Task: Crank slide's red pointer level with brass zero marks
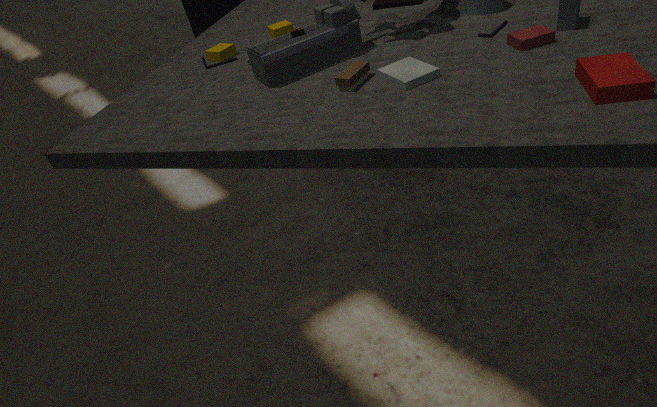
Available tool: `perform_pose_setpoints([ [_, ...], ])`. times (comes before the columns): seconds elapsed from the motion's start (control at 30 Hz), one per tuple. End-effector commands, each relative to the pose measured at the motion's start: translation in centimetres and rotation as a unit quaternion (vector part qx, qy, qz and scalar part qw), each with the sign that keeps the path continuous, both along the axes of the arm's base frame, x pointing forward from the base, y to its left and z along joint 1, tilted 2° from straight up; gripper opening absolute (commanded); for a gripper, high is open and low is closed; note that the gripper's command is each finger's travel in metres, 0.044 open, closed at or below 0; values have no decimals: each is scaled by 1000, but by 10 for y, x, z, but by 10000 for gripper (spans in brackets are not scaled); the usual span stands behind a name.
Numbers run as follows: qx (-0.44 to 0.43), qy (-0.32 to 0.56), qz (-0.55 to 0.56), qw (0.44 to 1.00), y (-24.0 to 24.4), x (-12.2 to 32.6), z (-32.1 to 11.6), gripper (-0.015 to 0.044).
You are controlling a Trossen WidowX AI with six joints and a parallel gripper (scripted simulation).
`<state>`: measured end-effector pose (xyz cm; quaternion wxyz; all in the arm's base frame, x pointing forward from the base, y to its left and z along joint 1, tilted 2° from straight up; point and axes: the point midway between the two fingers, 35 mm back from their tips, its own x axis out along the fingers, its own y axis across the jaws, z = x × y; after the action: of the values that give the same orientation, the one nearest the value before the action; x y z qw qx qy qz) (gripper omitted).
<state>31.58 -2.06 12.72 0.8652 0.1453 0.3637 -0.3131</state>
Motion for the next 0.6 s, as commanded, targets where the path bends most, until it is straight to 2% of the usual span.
perform_pose_setpoints([
  [0.0,3,-11,2,1000,0,1,25,440],
  [0.13,3,-10,2,1000,0,1,32,440],
  [0.47,1,-6,0,1000,-3,-2,87,440],
  [0.57,1,-4,1,1000,-3,-2,91,440],
])
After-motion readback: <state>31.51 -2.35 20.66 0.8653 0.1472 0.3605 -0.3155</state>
